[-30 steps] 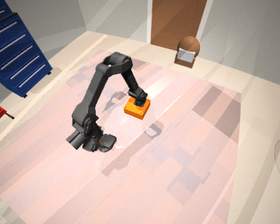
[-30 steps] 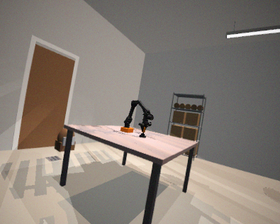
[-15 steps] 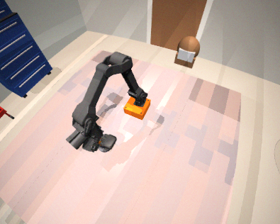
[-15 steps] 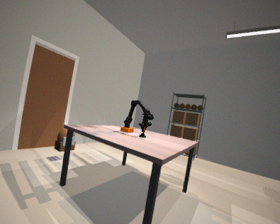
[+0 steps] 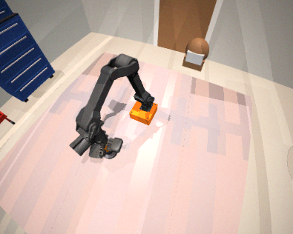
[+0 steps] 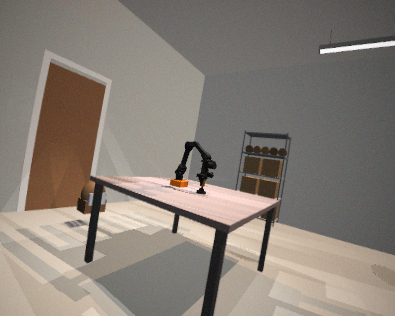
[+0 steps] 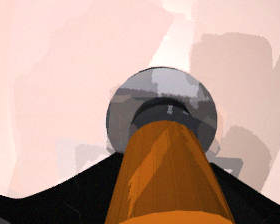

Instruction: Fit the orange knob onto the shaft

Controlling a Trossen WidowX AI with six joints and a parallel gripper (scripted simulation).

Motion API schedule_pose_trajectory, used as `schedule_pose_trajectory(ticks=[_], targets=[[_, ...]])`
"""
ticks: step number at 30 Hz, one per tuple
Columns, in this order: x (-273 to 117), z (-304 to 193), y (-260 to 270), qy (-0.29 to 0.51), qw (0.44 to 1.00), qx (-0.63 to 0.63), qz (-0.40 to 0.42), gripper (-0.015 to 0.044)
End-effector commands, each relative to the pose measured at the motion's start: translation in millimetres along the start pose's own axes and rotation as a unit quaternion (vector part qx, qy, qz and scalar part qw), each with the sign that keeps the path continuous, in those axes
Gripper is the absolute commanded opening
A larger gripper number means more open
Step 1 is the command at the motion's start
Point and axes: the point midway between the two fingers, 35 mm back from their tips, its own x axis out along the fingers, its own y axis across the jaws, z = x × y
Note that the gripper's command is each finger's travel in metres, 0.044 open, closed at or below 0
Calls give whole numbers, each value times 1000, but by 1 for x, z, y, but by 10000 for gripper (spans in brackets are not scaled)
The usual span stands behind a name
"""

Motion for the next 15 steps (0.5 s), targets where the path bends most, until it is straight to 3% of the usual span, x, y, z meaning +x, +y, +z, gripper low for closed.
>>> schedule_pose_trajectory(ticks=[1,15], targets=[[0,1,-1,-1,1000,-13,-2,0],[2,1,-1,-1,1000,-13,-2,0]])
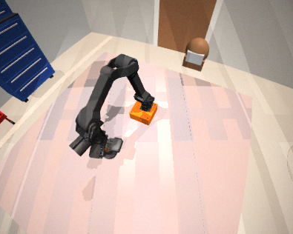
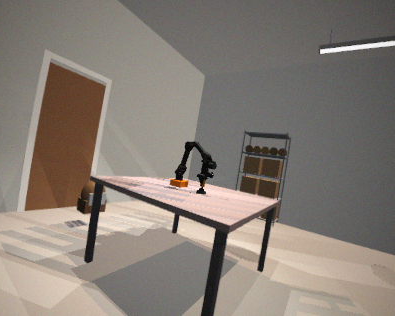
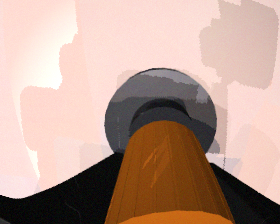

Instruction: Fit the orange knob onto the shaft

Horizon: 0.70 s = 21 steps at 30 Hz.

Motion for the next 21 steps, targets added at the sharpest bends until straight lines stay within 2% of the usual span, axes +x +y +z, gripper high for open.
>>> schedule_pose_trajectory(ticks=[1,10,16,21], targets=[[0,0,0,-1,1000,-3,-2,0],[-5,0,0,-1,1000,-8,-2,0],[-4,1,-1,-1,995,-103,-2,0],[-3,1,-1,-1,994,-108,-2,0]])
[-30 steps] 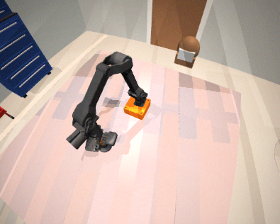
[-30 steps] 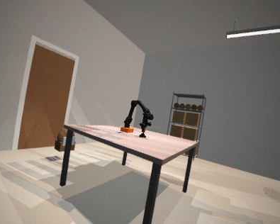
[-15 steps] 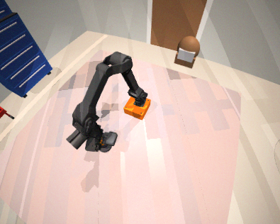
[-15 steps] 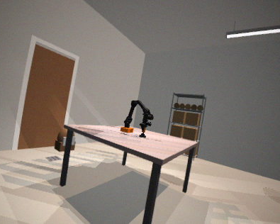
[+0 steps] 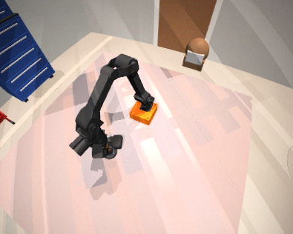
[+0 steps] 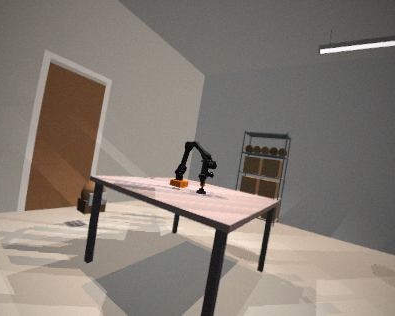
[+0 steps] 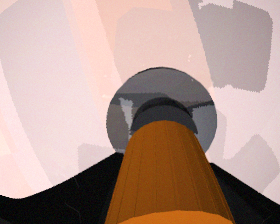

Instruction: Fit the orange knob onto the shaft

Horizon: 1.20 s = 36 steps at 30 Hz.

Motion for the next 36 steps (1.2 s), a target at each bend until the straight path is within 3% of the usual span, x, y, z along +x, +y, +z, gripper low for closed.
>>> schedule_pose_trajectory(ticks=[1,31,36], targets=[[0,1,-1,-1,1000,-16,-3,0],[-2,-1,0,-1,1000,-16,-3,0],[-3,-1,0,-1,997,-78,-3,0]])
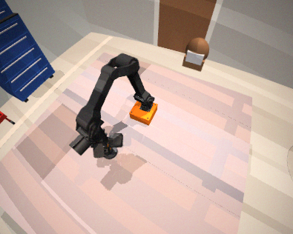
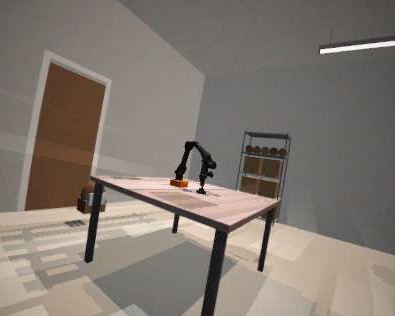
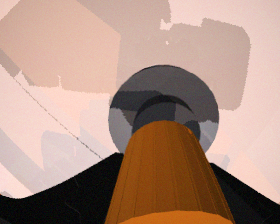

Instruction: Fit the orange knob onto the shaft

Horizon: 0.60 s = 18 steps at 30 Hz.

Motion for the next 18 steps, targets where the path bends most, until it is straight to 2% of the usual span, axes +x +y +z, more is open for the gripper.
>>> schedule_pose_trajectory(ticks=[1,18], targets=[[-2,2,-2,-1,998,-61,-3,0],[3,5,-5,-1,997,-81,-3,0]])
